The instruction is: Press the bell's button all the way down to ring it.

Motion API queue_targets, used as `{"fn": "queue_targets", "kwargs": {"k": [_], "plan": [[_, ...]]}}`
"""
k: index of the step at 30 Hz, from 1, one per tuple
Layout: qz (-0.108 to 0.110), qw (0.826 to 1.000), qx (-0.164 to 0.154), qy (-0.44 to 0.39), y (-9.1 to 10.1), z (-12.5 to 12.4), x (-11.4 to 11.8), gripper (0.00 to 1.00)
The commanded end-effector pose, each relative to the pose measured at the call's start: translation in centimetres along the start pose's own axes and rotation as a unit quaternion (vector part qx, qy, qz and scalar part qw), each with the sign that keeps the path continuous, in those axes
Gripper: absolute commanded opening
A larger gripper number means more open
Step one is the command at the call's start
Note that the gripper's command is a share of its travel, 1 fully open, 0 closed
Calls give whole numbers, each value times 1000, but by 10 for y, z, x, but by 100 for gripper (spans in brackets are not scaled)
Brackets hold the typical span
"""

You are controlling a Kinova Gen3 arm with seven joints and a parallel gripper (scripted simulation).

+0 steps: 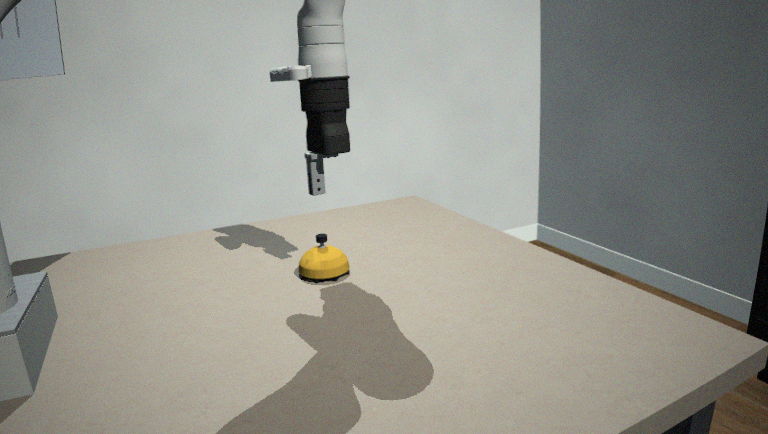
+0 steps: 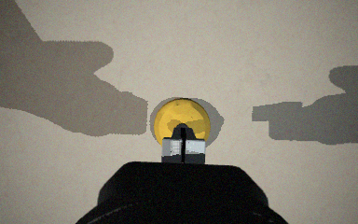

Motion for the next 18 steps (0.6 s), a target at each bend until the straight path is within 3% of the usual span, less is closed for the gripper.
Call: {"fn": "queue_targets", "kwargs": {"k": [1, 18], "plan": [[0, 1000, -1, 0, 1, 0, 0, 17], [1, 1000, 0, 0, -13, 1, 0, 17]]}}
Point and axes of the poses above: the point where the finger pads meet when closed, its own y axis back along the fingers, its own x axis across the jaws, z = x × y, the point moved 5 cm from there along y, back along the fingers, and after that the axes turned 13 degrees about -y, right-handed, at the moved point
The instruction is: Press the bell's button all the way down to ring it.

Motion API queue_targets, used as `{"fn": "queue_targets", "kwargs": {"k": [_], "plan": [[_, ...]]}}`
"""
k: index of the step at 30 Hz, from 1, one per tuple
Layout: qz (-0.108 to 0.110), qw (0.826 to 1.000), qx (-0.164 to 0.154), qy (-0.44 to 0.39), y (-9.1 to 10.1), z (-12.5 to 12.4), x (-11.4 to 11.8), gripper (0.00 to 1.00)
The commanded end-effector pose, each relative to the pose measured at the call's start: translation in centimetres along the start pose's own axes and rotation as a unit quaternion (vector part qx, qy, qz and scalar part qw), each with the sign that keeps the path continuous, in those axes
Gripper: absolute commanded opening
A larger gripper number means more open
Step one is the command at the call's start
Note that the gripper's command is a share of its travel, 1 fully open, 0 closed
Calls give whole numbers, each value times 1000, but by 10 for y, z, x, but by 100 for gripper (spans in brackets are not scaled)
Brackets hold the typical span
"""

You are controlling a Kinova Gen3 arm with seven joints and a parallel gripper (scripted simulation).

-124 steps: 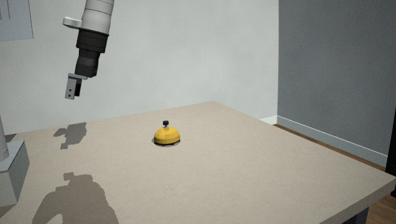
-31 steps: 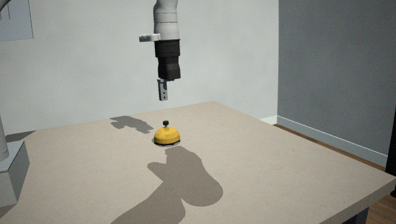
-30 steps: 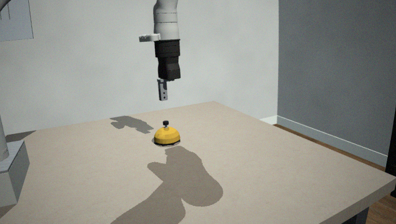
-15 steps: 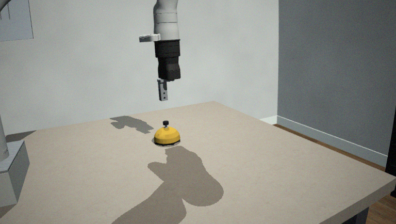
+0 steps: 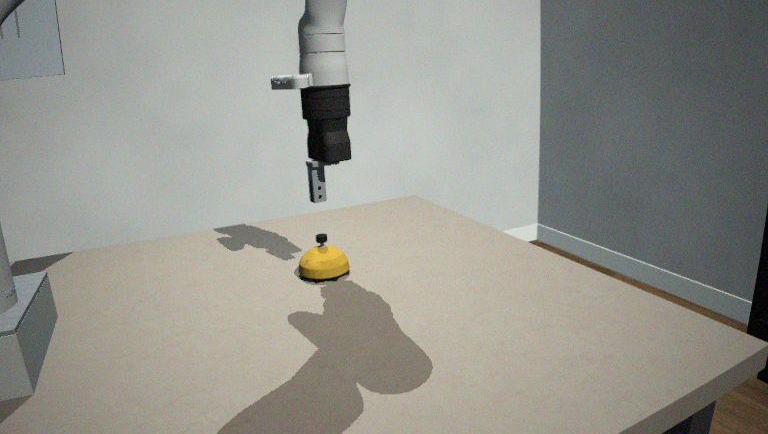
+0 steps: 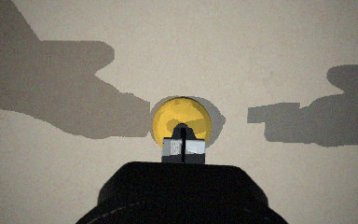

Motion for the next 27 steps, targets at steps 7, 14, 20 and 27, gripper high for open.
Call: {"fn": "queue_targets", "kwargs": {"k": [7, 14, 20, 27], "plan": [[0, 1000, 1, 0, -13, 0, 0, 17], [0, 1000, 1, 0, -26, 0, 0, 17], [0, 1000, 1, 0, -33, 0, 0, 17], [0, 1000, 1, 0, -43, 1, 0, 17]]}}
Point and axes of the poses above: the point where the finger pads meet when closed, its own y axis back along the fingers, its own x axis across the jaws, z = x × y, the point moved 5 cm from there along y, back along the fingers, and after that the axes turned 13 degrees about -y, right-handed, at the moved point
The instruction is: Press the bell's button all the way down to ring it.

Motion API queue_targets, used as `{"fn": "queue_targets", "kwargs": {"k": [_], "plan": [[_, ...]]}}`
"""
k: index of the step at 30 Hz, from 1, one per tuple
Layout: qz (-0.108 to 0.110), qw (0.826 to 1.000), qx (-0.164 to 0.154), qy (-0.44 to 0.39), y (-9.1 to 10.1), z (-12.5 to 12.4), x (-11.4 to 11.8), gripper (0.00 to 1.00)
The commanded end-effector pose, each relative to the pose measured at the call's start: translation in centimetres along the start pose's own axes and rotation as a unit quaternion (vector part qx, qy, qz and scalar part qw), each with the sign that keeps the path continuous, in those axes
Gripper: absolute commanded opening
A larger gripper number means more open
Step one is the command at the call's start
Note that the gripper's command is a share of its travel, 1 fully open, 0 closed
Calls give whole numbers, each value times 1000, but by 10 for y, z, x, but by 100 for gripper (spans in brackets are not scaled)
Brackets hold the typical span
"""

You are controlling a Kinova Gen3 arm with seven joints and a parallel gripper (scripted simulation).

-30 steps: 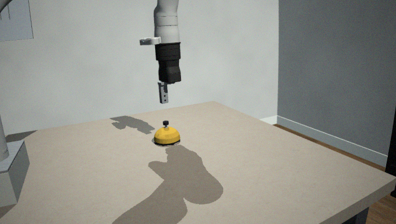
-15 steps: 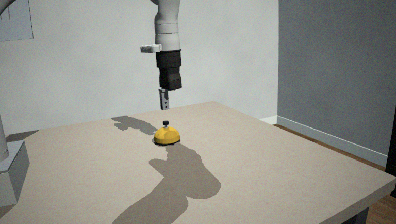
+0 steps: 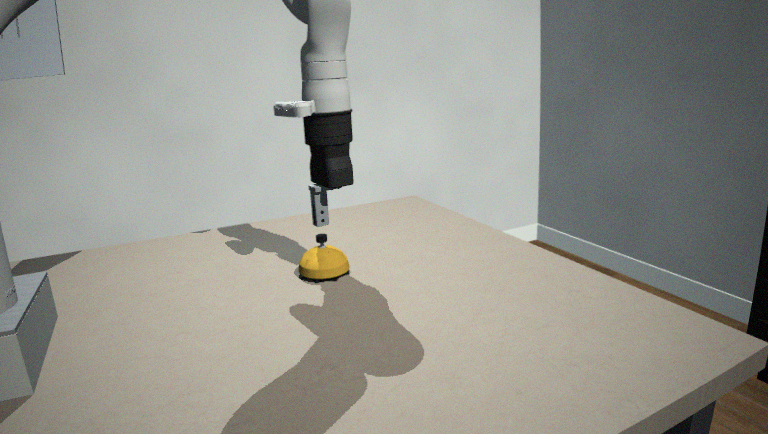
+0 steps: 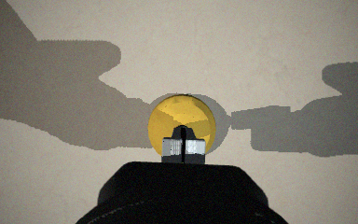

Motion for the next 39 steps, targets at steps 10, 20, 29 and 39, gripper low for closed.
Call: {"fn": "queue_targets", "kwargs": {"k": [10, 20, 29, 39], "plan": [[-1, 1000, 2, 0, -8, -1, -1, 17], [-1, 1000, 2, 0, -9, -1, -1, 17], [-1, 1000, 2, 0, -9, -1, -1, 17], [-1, 1000, 2, 0, -9, -1, -1, 17]]}}
Point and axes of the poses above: the point where the finger pads meet when closed, its own y axis back along the fingers, its own x axis across the jaws, z = x × y, the point moved 5 cm from there along y, back along the fingers, and after that the axes turned 13 degrees about -y, right-handed, at the moved point
